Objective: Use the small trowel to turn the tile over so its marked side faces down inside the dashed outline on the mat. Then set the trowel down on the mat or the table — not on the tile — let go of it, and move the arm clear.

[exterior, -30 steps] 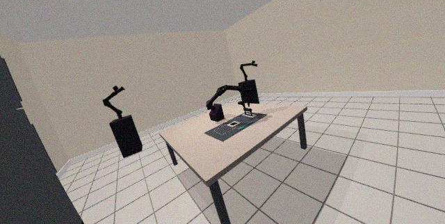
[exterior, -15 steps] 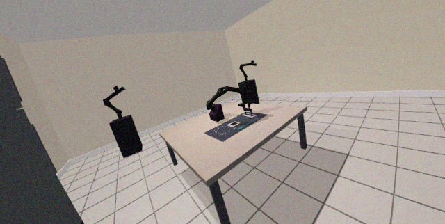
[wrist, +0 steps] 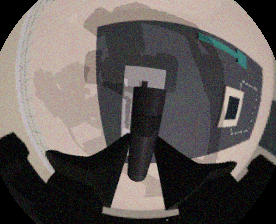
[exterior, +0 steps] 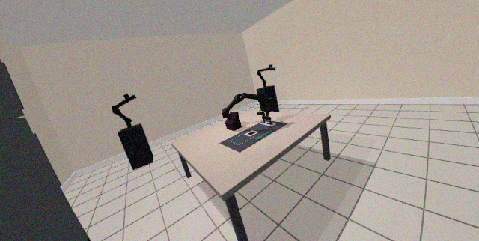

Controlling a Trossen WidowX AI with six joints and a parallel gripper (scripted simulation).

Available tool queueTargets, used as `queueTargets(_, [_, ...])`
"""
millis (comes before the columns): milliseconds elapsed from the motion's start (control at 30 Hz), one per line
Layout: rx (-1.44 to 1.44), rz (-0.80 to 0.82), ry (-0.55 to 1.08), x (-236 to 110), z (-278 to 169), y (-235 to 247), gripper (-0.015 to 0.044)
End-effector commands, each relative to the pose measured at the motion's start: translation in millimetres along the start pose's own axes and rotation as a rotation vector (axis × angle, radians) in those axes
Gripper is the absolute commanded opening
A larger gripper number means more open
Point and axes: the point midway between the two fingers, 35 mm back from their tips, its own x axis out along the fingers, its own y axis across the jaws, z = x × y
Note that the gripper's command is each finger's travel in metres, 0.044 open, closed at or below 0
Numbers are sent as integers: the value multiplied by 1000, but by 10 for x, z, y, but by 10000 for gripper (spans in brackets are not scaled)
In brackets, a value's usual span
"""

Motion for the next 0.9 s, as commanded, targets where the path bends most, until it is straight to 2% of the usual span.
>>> queueTargets(0, [-5,-7,3,20,4,-24,130])
queueTargets(467, [-10,-7,3,20,4,-24,130])
queueTargets(867, [-350,-7,4,20,4,-23,130])
